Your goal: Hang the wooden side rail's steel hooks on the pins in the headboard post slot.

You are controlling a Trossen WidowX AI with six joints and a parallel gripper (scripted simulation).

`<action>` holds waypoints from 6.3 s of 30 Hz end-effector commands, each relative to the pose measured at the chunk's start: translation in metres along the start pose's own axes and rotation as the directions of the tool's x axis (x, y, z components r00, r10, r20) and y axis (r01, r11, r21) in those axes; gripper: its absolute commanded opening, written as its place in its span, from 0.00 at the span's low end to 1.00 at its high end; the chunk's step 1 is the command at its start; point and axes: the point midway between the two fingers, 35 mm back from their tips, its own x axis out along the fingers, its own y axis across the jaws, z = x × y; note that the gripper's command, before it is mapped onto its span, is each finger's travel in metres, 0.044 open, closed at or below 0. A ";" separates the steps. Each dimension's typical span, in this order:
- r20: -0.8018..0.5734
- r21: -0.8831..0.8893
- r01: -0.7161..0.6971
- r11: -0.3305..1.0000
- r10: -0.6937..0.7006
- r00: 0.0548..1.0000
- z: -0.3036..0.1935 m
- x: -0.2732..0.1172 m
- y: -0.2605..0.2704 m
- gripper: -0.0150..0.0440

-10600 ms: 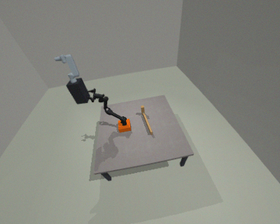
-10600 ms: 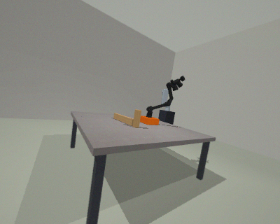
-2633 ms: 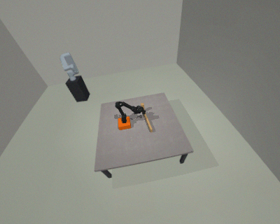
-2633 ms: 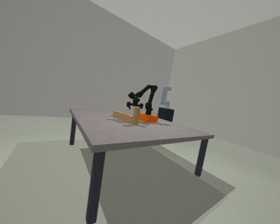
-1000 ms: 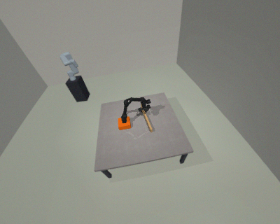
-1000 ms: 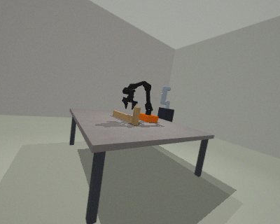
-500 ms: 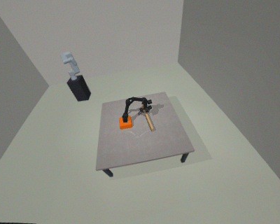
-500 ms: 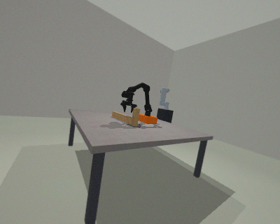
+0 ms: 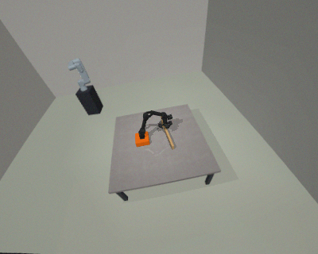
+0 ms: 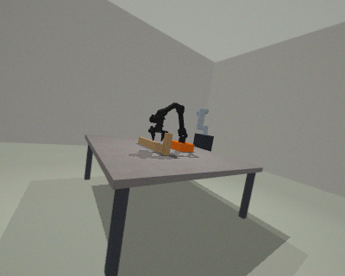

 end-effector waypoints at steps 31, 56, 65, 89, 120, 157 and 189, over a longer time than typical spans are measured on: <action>0.005 0.004 0.005 1.000 -0.005 1.000 0.001 0.056 -0.001 1.00; 0.005 0.004 0.005 1.000 -0.005 1.000 0.001 0.066 -0.002 0.39; 0.005 0.004 0.005 1.000 -0.005 1.000 0.001 0.066 -0.002 0.25; 0.005 0.126 0.006 0.992 -0.006 1.000 0.000 0.066 -0.014 0.25; 0.005 0.126 0.006 0.992 -0.007 1.000 -0.001 0.066 -0.016 0.25; 0.005 0.126 0.006 0.992 -0.007 1.000 -0.001 0.060 -0.016 0.25; 0.005 0.126 0.006 0.992 -0.007 1.000 -0.001 0.054 -0.016 0.25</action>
